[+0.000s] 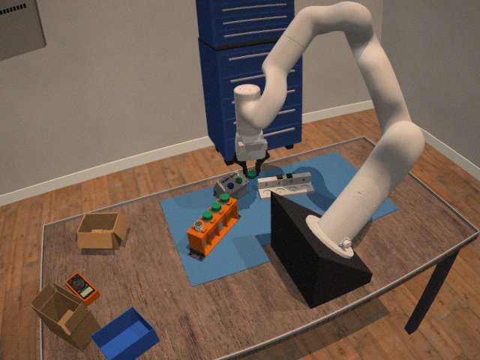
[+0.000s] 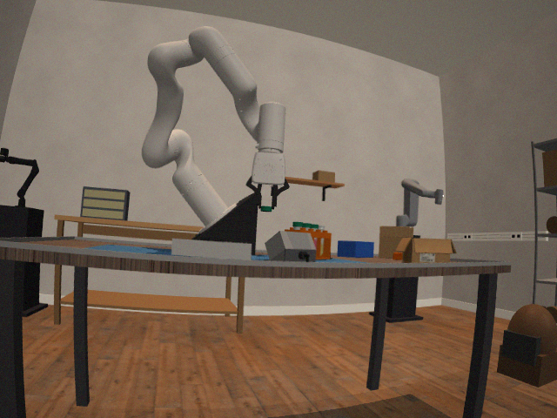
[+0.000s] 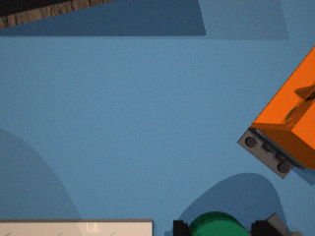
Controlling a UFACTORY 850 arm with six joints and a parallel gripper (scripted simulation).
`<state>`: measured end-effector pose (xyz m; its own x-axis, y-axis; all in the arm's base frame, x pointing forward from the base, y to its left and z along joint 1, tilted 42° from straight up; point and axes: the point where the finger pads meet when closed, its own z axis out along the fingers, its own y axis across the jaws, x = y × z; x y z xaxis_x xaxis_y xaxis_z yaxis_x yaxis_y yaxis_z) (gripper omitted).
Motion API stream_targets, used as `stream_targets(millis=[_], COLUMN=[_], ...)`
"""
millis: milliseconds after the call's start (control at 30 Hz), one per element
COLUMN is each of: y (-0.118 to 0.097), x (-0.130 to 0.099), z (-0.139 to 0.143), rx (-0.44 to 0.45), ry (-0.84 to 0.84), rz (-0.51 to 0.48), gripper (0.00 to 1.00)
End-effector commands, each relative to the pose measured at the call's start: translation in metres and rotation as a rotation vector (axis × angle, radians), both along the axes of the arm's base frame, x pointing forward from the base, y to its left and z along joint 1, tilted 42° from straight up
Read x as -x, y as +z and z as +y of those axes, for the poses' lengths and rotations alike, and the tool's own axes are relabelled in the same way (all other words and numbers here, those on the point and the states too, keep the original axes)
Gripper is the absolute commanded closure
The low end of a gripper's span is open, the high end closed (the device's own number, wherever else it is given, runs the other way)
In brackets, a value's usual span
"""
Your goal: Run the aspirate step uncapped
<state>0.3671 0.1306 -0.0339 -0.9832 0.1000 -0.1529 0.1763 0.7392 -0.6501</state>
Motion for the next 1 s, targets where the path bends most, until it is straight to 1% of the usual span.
stream_targets(millis=[0,233,500,900,967], y=[0.019,0.053,0.055,0.01,0.01], x=[-0.018,-0.049,-0.051,-0.054,-0.054], z=[-0.018,-0.054,-0.056,-0.096,-0.096], rx=[-0.003,-0.002,-0.002,-0.002,-0.002], ry=[0.0,0.0,0.0,0.0,0.0], rz=[-0.002,-0.002,-0.002,-0.002,-0.002], gripper=[1.0,1.0,1.0,1.0,1.0])
